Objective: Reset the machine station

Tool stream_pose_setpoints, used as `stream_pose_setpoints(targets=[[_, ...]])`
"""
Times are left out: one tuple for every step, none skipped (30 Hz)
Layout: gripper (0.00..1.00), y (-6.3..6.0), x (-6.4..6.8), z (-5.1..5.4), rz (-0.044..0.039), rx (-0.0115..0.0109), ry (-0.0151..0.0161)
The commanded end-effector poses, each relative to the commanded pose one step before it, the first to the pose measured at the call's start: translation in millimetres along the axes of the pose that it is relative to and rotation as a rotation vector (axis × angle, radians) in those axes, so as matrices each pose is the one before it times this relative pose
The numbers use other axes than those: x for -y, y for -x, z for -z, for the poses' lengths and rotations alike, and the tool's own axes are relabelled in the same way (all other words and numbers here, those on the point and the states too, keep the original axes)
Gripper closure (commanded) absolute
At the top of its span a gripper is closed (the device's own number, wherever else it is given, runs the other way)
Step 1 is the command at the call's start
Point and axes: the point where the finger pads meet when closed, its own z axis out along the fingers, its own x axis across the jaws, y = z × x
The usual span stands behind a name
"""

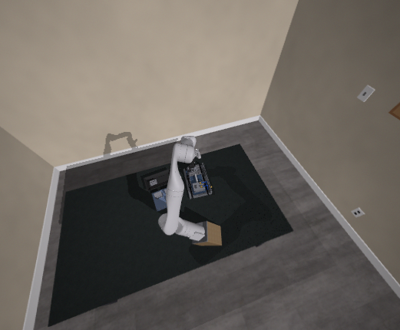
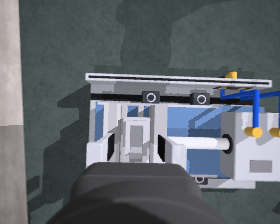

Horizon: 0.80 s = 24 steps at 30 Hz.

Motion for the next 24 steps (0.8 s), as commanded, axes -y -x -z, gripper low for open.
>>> stream_pose_setpoints(targets=[[0.00, 0.34, 0.18, -0.13, -0.00001, 0.00110, -0.00068], [0.00, 0.00, 0.00, -0.33, 0.00000, 0.00000, 0.00000], [0.00, 0.00, 0.00, -0.33, 0.00000, 0.00000, 0.00000], [0.00, 0.00, 0.00, -0.32, 0.00000, 0.00000, 0.00000], [0.00, 0.00, 0.00, -0.31, 0.00000, 0.00000, 0.00000], [0.00, 0.00, 0.00, -0.30, 0.00000, 0.00000, 0.00000], [0.00, 0.00, 0.00, -0.29, 0.00000, 0.00000, 0.00000], [0.00, 0.00, 0.00, -0.28, 0.00000, 0.00000, 0.00000], [0.00, 0.00, 0.00, -0.27, 0.00000, 0.00000, 0.00000], [0.00, 0.00, 0.00, -0.25, 0.00000, 0.00000, 0.00000], [0.00, 0.00, 0.00, -0.24, 0.00000, 0.00000, 0.00000], [0.00, 0.00, 0.00, -0.22, 0.00000, 0.00000, 0.00000], [0.00, 0.00, 0.00, -0.20, 0.00000, 0.00000, 0.00000], [0.00, 0.00, 0.00, 0.00, 0.00000, 0.00000, 0.00000], [0.00, 0.00, 0.00, 0.00, 0.00000, 0.00000, 0.00000], [0.00, 0.00, 0.00, -0.19, 0.00000, 0.00000, 0.00000], [0.00, 0.00, 0.00, -0.17, 0.00000, 0.00000, 0.00000], [0.00, 0.00, 0.00, -0.15, 0.00000, 0.00000, 0.00000], [0.00, 0.00, 0.00, -0.13, 0.00000, 0.00000, 0.00000], [0.00, 0.00, 0.00, -0.12, 0.00000, 0.00000, 0.00000], [0.00, 0.00, 0.00, -0.10, 0.00000, 0.00000, 0.00000], [0.00, 0.00, 0.00, -0.08, 0.00000, 0.00000, 0.00000], [0.00, 0.00, 0.00, -0.07, 0.00000, 0.00000, 0.00000], [0.00, 0.00, 0.00, -0.05, 0.00000, 0.00000, 0.00000]])
